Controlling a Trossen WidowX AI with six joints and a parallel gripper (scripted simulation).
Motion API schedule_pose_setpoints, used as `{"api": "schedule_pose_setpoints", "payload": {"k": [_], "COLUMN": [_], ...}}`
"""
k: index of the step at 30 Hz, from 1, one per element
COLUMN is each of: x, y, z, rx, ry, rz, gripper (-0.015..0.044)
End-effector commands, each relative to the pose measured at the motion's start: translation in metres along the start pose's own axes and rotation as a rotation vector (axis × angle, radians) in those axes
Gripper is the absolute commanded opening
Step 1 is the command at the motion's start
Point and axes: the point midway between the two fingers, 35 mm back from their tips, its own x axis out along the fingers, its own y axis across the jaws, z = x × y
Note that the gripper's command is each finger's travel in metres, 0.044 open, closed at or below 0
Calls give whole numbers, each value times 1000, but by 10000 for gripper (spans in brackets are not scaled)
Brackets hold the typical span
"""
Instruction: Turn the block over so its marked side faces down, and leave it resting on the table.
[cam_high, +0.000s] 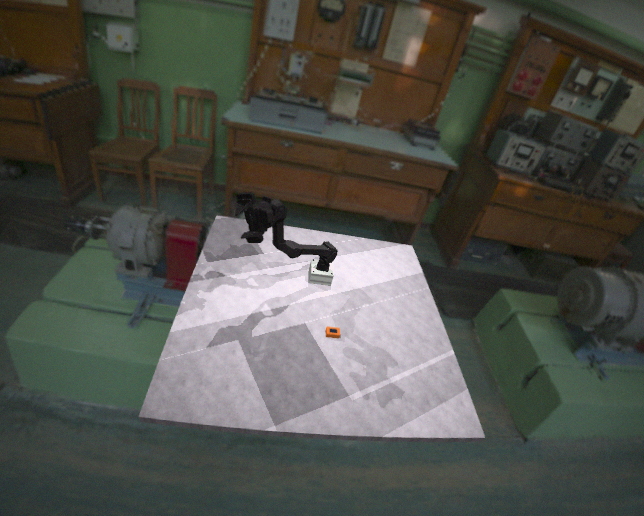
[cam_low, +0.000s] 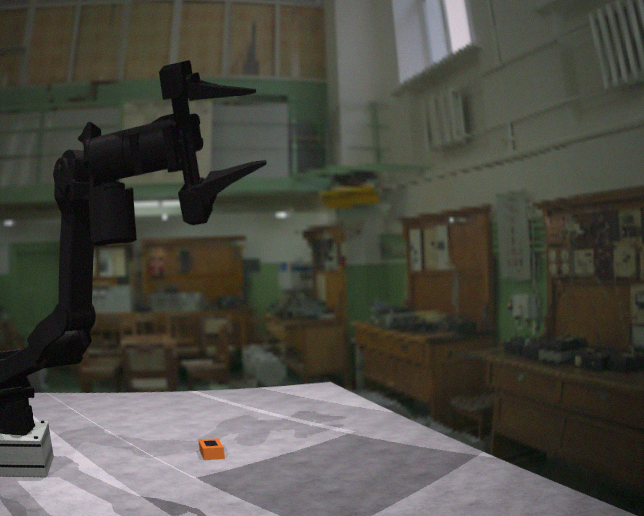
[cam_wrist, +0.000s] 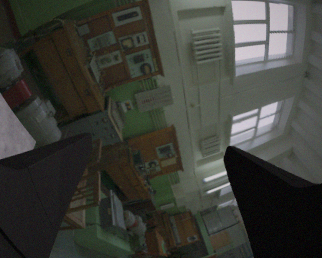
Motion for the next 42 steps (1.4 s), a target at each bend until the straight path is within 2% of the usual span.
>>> {"api": "schedule_pose_setpoints", "payload": {"k": [1, 2, 11, 20, 25, 34, 42], "x": [-1, -3, -58, -145, -186, -270, -318], "y": [-2, -6, -86, -173, -197, -233, -235], "z": [1, 5, 41, 90, 134, 207, 266], "rx": [-3, -13, -231, -568, -655, -1039, -1335], "ry": [-1, -3, 9, 68, 27, 143, 233], "rz": [-4, -18, -254, -547, -670, -903, -1068], "gripper": [426, 440, 440, 440, 440, 440, 440]}}
